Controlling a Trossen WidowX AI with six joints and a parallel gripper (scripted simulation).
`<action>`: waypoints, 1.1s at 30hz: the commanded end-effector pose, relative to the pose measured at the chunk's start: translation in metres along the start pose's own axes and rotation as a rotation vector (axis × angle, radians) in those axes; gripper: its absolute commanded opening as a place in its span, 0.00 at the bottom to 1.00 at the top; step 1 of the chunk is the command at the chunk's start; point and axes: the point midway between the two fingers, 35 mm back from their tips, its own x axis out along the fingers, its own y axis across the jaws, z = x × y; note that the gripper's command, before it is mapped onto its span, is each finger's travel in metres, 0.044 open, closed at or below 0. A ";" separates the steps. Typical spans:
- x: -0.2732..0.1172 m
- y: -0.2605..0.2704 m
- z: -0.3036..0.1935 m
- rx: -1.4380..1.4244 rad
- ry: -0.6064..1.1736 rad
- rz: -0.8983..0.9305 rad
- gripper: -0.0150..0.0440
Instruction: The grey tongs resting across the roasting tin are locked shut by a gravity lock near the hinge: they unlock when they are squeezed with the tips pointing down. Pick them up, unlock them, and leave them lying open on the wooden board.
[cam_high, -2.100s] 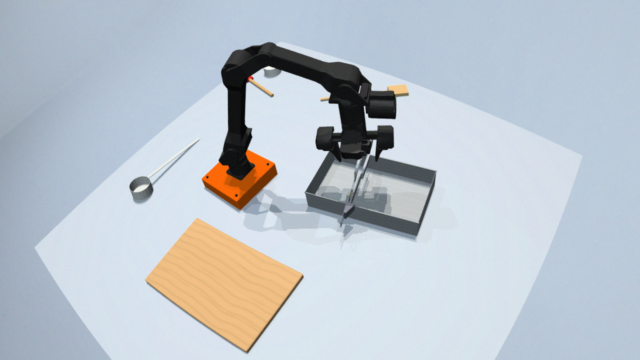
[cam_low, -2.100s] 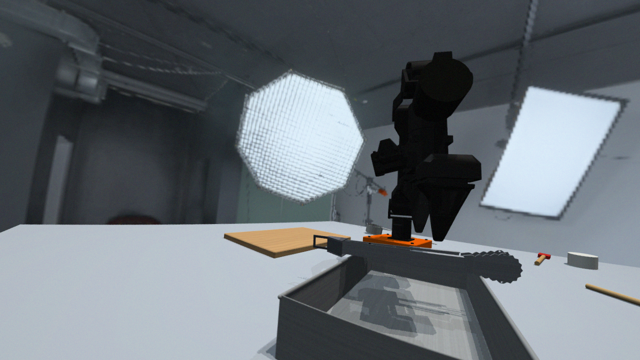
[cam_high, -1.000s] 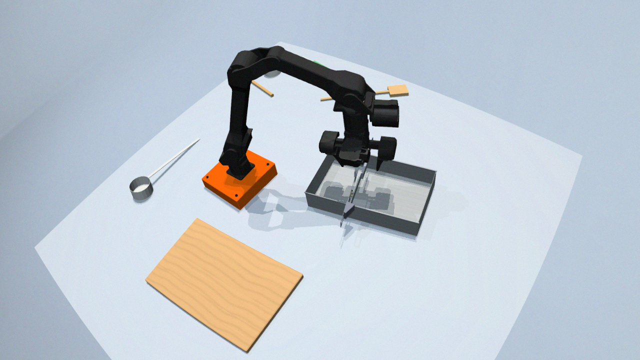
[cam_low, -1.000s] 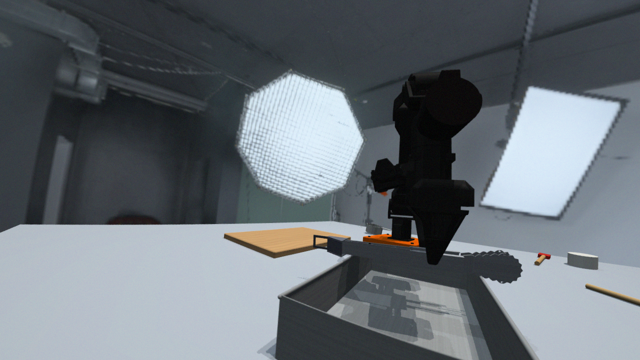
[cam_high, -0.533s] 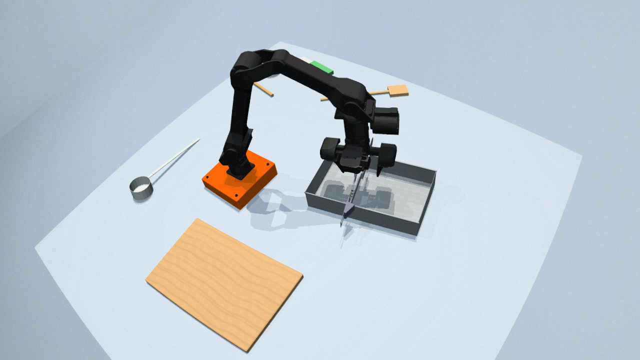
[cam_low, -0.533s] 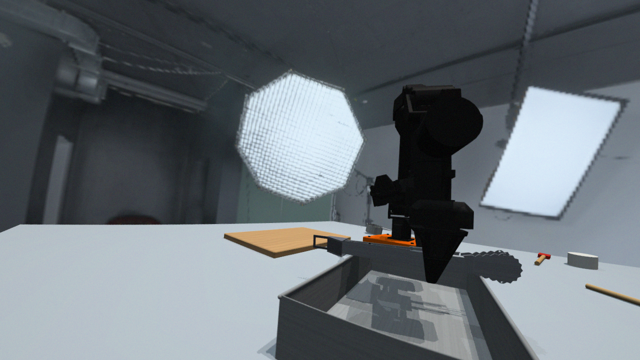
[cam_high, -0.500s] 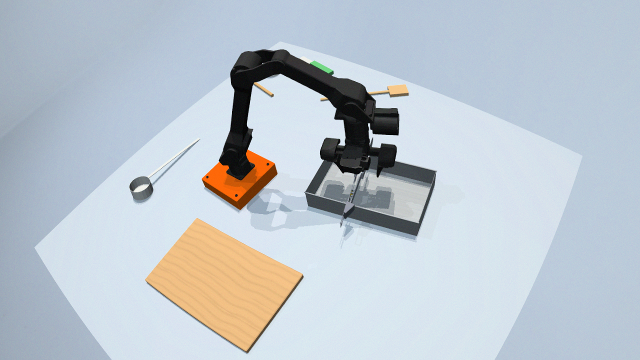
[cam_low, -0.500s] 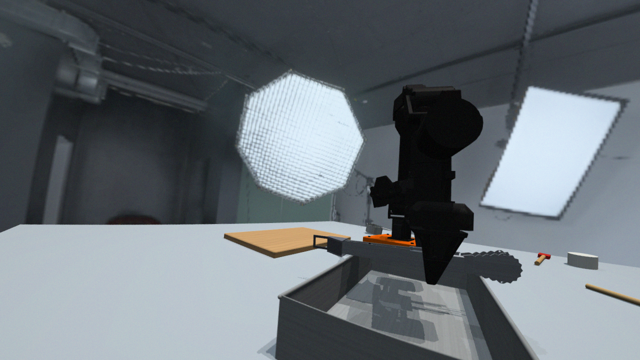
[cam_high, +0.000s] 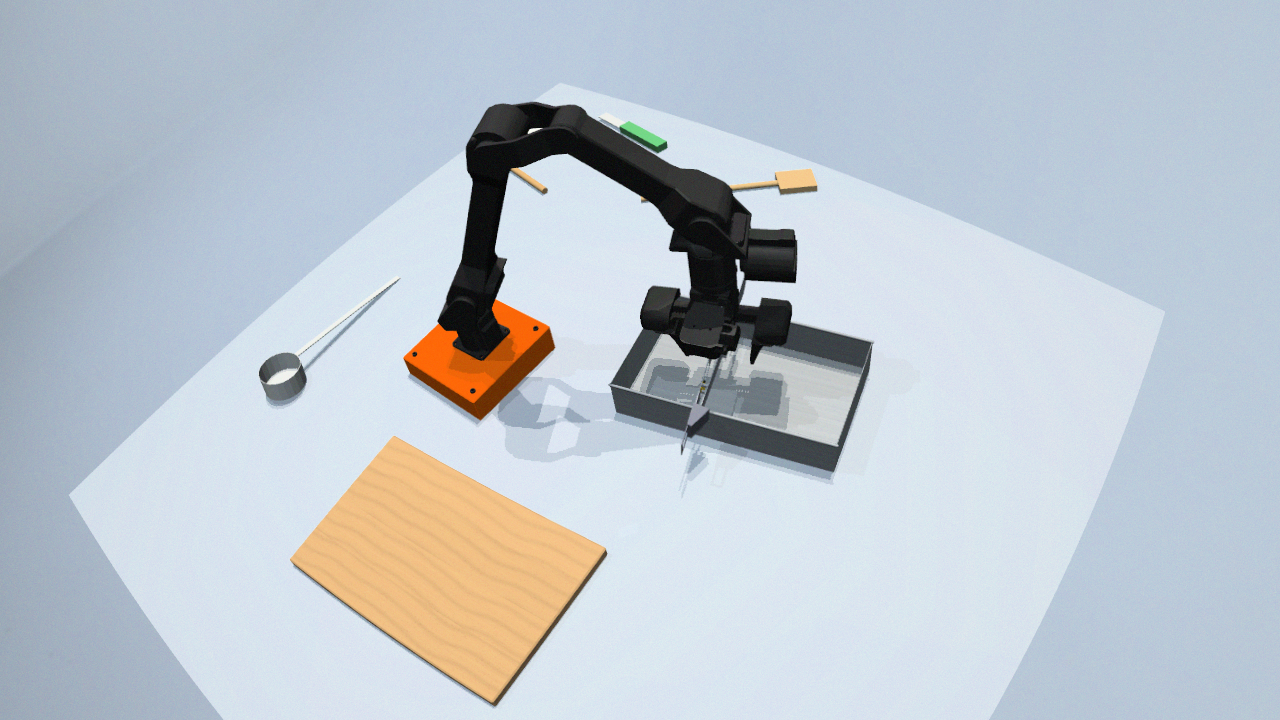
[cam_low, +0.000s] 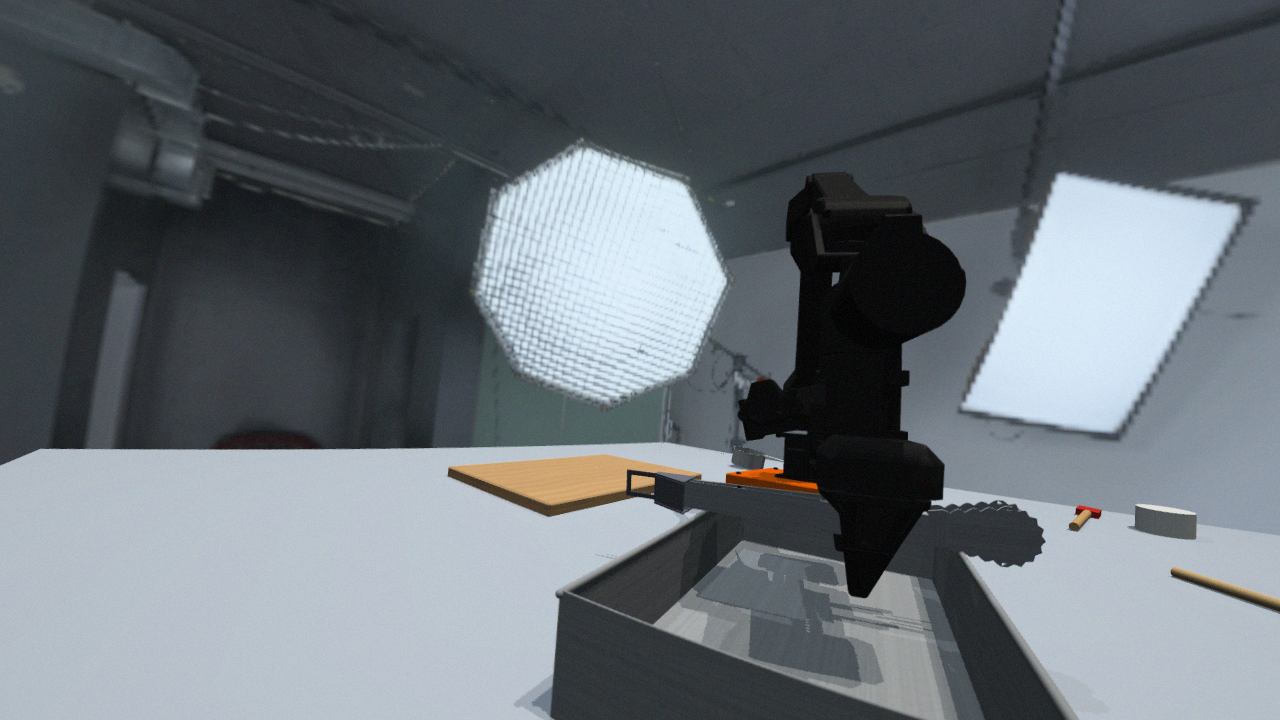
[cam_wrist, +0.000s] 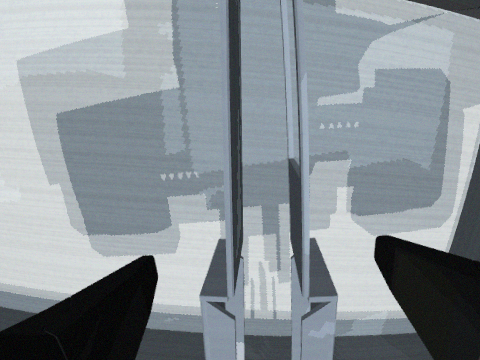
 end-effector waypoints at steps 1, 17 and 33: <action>-0.001 0.000 0.000 0.000 0.000 0.002 0.82; -0.001 0.000 0.000 0.000 0.000 0.002 0.34; -0.035 0.003 -0.001 0.002 -0.002 0.001 0.00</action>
